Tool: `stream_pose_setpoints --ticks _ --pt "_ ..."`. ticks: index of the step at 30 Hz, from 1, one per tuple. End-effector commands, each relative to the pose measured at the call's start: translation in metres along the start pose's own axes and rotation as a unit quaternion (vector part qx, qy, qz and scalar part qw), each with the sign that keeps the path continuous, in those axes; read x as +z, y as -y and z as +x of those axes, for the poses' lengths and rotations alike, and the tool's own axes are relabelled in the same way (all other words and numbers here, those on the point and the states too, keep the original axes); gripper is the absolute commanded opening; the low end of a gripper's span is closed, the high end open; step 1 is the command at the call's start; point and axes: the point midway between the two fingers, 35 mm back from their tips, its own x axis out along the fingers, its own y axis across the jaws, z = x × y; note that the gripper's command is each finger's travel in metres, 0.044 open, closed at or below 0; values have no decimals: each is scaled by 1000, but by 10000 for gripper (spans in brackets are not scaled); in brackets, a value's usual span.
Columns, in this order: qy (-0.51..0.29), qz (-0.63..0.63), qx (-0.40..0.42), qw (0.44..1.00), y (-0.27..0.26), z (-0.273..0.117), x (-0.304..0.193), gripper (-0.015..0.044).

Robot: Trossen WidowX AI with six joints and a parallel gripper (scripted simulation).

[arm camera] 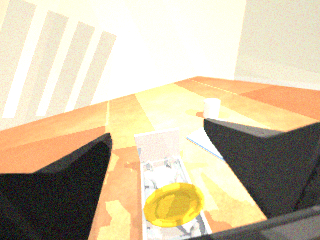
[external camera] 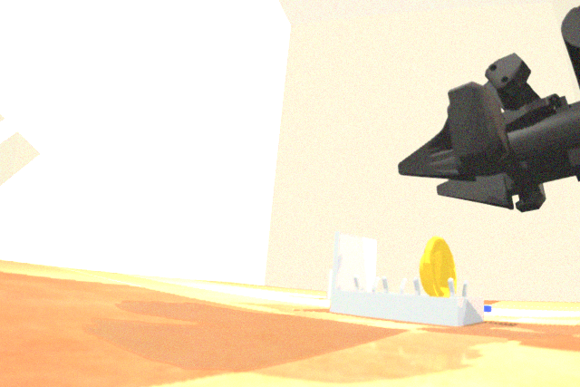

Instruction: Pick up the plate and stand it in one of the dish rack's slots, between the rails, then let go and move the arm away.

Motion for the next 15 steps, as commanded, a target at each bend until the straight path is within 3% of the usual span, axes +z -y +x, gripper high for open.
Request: stream_pose_setpoints --ticks 1,15 --pt "8 -4 8 1000 -1 -5 29 400" --pt "-45 -133 -69 988 16 13 38 400"
